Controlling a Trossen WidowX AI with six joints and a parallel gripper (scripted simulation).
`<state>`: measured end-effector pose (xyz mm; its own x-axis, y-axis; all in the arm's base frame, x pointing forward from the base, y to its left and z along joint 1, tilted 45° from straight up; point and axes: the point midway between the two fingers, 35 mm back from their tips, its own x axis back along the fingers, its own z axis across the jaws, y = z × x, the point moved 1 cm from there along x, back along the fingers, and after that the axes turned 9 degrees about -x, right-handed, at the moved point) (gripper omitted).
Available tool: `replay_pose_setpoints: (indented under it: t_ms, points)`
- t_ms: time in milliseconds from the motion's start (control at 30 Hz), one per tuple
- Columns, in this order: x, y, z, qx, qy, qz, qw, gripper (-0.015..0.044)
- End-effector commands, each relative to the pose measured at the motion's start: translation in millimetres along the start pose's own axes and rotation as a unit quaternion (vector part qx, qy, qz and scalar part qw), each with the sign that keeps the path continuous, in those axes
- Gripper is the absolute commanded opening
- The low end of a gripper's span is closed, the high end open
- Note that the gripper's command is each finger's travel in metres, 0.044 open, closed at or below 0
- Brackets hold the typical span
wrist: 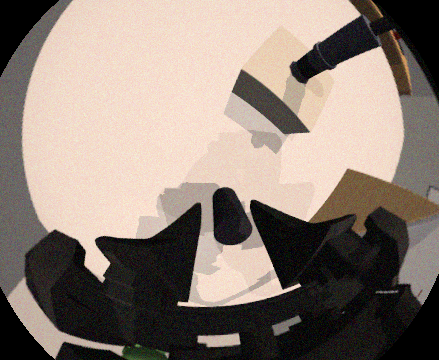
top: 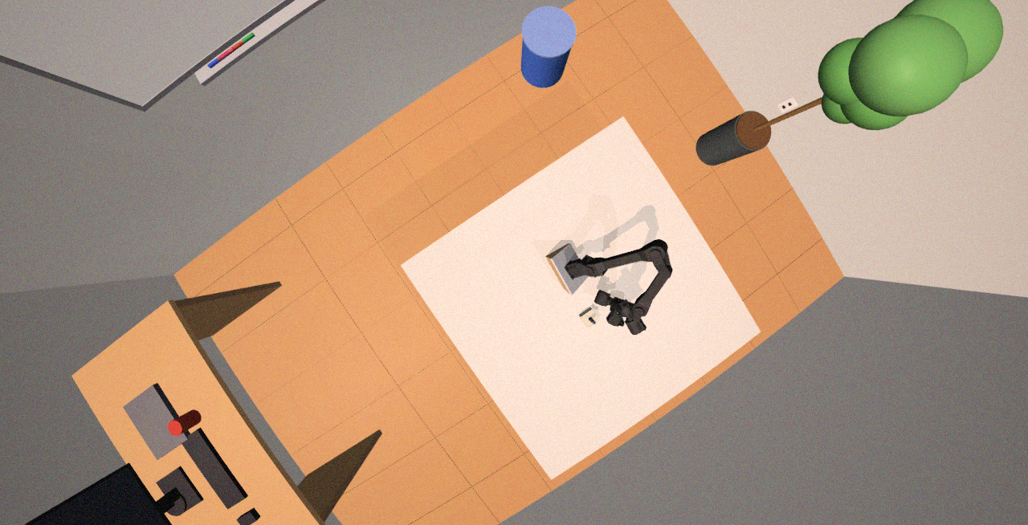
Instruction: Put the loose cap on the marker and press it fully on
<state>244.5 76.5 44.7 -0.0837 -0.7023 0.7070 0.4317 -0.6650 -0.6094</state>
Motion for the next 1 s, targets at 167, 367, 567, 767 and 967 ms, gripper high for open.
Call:
replay_pose_setpoints:
  t_ms: [167,367,567,767,967]
  points:
    - [-2.4,-0.5,-0.8,-0.004,0.001,0.003,1.000,0.0113]
    - [-2.4,-0.5,-0.8,-0.004,0.001,0.003,1.000,0.0073]
    - [7.6,0.9,-0.1,-0.004,0.000,0.002,1.000,0.0000]
    - [21.4,2.1,0.3,-0.004,0.000,0.001,1.000,0.0000]
    - [35.4,2.3,0.1,-0.004,0.000,0.001,1.000,0.0000]
